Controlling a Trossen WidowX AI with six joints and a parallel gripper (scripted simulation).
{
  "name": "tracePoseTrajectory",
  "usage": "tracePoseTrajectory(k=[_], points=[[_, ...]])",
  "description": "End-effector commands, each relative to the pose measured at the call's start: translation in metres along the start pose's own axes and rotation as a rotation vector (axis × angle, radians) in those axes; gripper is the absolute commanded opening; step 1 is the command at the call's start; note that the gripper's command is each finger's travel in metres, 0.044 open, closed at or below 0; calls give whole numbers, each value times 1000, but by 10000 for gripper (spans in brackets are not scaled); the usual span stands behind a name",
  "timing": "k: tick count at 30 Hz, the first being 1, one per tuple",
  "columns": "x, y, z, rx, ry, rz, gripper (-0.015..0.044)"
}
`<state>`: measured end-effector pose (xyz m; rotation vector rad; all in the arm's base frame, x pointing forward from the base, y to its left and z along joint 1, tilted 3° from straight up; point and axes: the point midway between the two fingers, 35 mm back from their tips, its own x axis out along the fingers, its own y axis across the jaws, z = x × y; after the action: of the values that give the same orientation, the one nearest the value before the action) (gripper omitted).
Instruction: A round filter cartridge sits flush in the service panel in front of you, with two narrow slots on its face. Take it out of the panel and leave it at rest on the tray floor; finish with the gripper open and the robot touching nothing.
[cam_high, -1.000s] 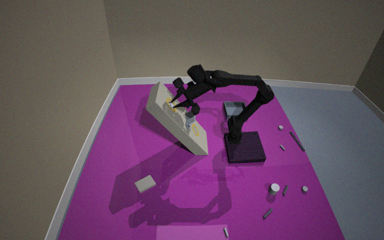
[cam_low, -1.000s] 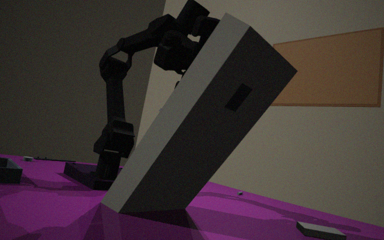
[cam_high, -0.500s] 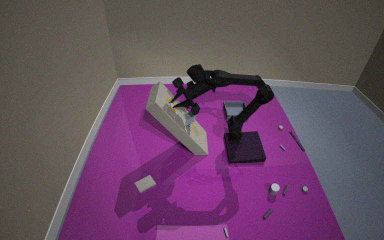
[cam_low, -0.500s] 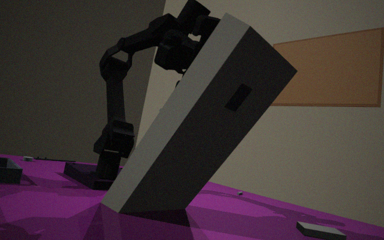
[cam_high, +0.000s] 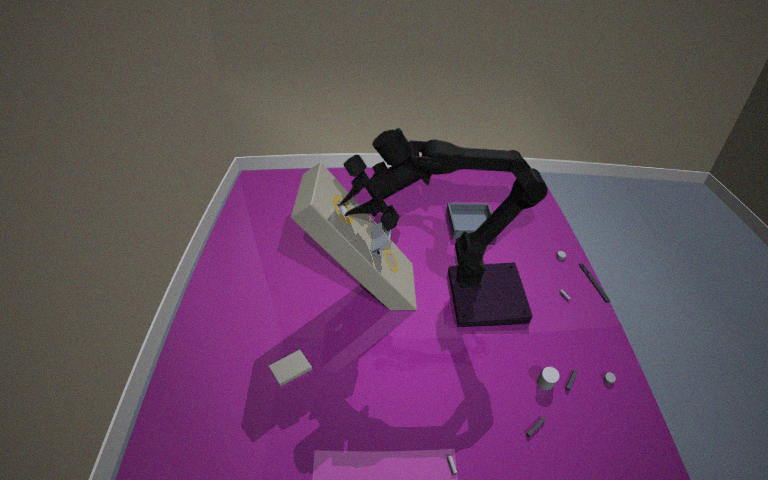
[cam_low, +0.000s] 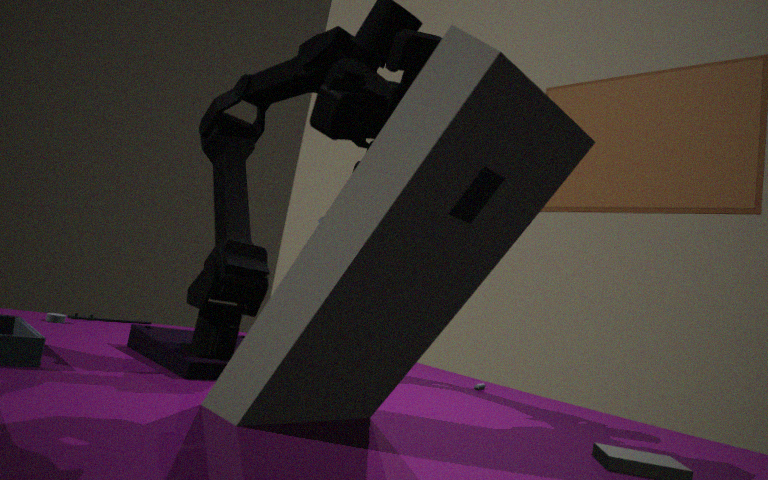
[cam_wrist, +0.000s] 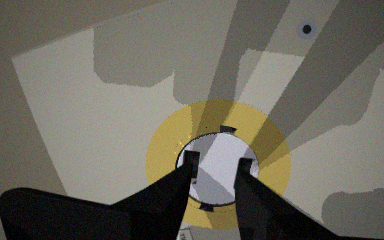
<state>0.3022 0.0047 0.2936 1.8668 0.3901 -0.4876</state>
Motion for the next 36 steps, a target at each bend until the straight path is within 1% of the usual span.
tracePoseTrajectory(k=[1,36], points=[[0,-1,1,2,-2,1,118],[11,-2,1,2,-2,2,118]])
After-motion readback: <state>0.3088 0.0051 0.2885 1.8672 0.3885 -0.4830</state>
